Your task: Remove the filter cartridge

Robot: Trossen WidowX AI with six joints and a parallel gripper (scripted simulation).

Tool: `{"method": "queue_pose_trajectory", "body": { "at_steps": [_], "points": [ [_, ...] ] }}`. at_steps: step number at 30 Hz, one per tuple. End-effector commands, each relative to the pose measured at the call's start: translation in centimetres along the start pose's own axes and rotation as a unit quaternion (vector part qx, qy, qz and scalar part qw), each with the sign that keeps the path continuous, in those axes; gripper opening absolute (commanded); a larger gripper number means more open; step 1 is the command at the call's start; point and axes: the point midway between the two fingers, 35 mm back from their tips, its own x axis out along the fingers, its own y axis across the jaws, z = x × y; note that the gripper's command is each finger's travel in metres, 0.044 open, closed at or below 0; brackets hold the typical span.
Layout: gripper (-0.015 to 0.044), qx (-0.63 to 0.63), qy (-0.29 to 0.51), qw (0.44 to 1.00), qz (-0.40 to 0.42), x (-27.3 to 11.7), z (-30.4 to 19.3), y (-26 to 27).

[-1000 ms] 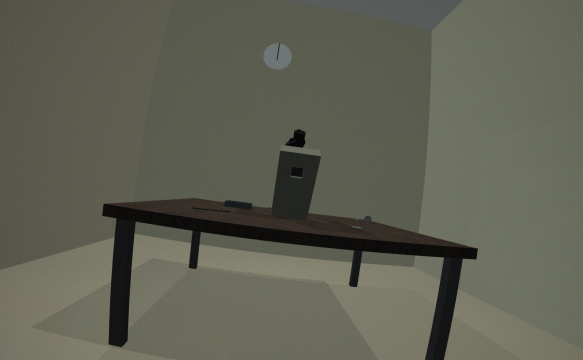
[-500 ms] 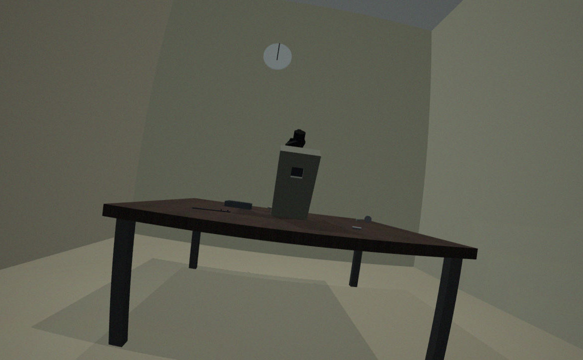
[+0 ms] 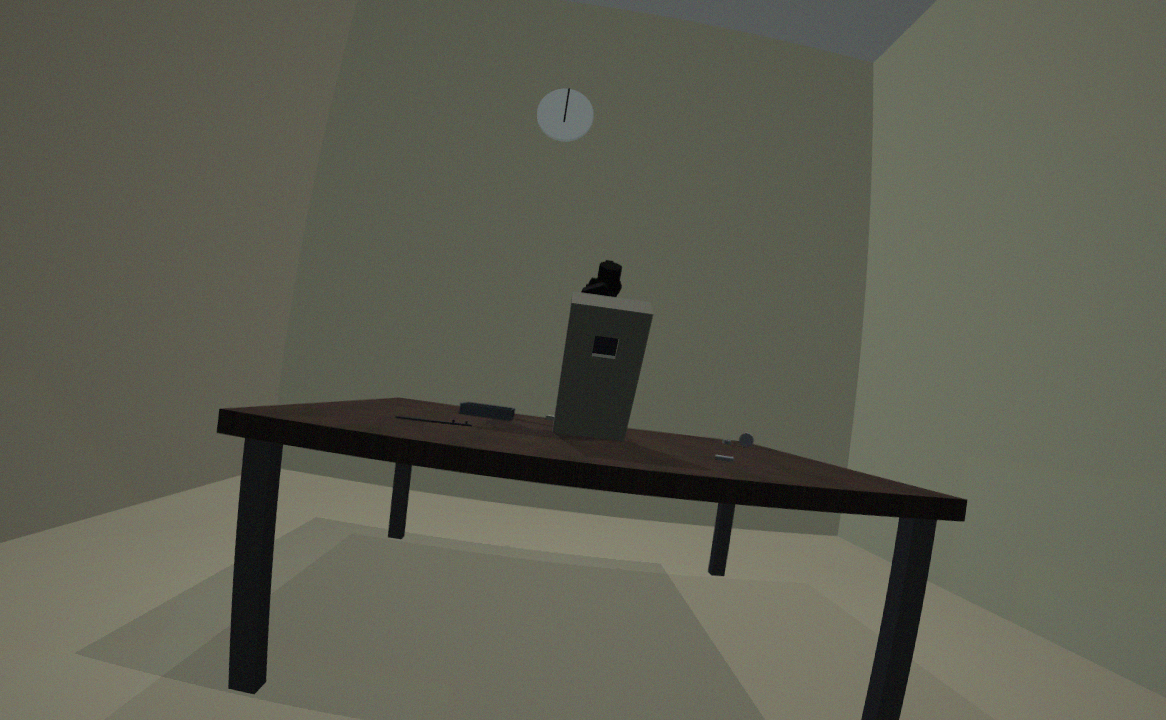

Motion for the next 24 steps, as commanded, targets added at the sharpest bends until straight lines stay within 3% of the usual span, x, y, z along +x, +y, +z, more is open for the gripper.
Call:
{"method": "queue_pose_trajectory", "body": {
  "at_steps": [1, 21, 24],
  "points": [
    [0.0000, -0.001, 0.003, 1.000, 0.001, 0.8, -0.2, 0.1],
    [0.0000, -0.001, 0.003, 1.000, 0.001, 0.8, -0.2, 0.1],
    [0.0000, -0.001, 0.000, 1.000, 0.000, -1.0, -0.1, 0.1]
  ]
}}
